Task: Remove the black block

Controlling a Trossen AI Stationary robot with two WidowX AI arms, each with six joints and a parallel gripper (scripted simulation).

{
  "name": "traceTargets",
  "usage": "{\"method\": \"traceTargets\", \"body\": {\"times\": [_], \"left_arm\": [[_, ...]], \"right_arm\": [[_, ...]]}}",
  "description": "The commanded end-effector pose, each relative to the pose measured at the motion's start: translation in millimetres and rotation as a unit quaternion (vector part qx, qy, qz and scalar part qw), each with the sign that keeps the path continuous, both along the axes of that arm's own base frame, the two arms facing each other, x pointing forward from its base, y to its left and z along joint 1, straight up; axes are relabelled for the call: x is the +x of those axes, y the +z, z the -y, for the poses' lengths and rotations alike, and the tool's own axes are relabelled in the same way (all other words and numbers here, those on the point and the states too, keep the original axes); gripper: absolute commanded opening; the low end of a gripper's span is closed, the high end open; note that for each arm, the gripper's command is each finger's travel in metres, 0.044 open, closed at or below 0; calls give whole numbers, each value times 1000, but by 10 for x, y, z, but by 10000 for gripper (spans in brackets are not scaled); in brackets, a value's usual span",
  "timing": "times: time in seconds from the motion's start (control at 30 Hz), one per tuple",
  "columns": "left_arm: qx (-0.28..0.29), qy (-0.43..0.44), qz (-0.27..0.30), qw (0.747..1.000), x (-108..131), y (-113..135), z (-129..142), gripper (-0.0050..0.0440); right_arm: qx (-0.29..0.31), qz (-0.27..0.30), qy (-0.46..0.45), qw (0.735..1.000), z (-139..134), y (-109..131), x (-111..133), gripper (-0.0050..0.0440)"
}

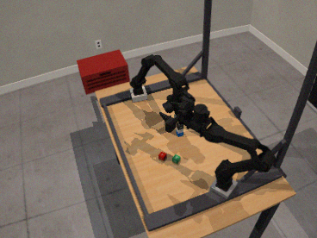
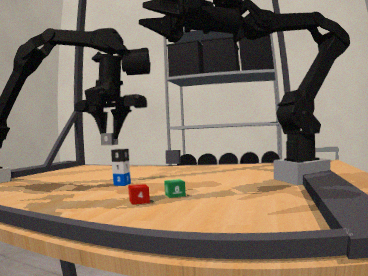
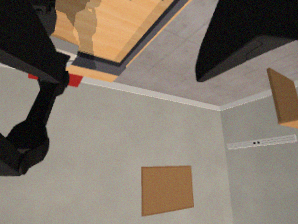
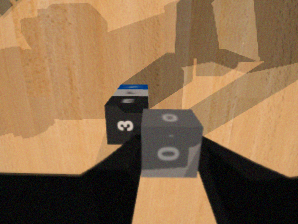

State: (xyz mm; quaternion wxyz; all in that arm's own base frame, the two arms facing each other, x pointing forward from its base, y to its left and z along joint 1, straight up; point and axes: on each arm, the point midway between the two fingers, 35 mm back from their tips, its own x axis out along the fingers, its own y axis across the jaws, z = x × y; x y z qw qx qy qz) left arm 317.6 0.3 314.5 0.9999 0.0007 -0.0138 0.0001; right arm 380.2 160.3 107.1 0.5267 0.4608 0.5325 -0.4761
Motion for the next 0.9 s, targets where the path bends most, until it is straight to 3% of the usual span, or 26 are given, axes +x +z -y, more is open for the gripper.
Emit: {"method": "traceTargets", "body": {"times": [0.0, 0.17, 0.77, 0.87], "left_arm": [[-1, 0, 11, 1000, -18, 84, 3, 400], [-1, 0, 11, 1000, -18, 84, 3, 400], [-1, 0, 11, 1000, -18, 84, 3, 400], [-2, -21, -7, 1000, 51, -98, 101, 400]], "right_arm": [[14, 29, 0, 999, -8, 175, -154, -27], [14, 29, 0, 999, 22, 149, -327, -50], [12, 26, 0, 1000, 26, 123, -305, -50], [12, 26, 0, 1000, 26, 123, -305, -50]]}}
